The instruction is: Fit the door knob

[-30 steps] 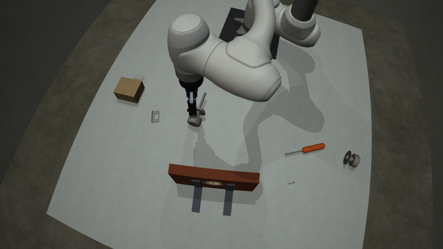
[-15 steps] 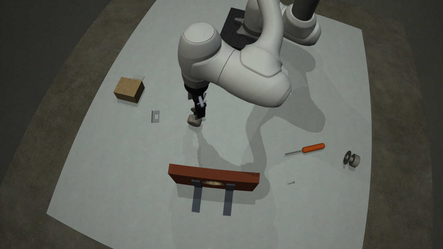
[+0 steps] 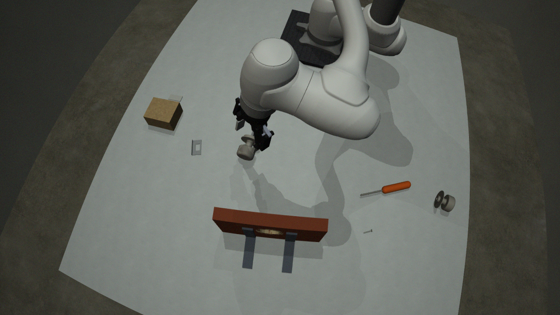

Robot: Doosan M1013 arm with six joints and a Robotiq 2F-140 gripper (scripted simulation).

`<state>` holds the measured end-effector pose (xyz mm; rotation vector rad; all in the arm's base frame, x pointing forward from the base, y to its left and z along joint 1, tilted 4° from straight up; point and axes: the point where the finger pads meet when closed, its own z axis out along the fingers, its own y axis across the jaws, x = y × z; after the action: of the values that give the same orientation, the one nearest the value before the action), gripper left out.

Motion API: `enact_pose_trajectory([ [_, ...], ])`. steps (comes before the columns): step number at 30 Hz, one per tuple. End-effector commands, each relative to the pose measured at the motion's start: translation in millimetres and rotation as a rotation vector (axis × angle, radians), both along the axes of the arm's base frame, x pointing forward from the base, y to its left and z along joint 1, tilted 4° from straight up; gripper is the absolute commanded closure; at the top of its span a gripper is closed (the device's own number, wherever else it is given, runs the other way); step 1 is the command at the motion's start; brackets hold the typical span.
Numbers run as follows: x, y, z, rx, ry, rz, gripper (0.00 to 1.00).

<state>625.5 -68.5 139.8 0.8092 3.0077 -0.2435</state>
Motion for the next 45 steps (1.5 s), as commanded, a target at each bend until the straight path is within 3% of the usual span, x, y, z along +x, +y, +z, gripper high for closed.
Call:
enact_pose_trajectory([
  [1, 0.0, 2.4, -3.9, -0.017, 0.008, 0.089, 0.43],
  [6, 0.0, 4.9, -8.3, -0.023, 0.011, 0.118, 0.43],
  [12, 0.0, 6.6, -11.2, -0.071, 0.032, 0.335, 0.43],
  [20, 0.0, 10.9, -18.6, -0.08, 0.036, 0.375, 0.43],
  [26, 0.1, 12.7, -21.4, -0.129, 0.058, 0.593, 0.43],
  [45, 1.2, 10.8, -49.1, -0.131, 0.059, 0.603, 0.43],
])
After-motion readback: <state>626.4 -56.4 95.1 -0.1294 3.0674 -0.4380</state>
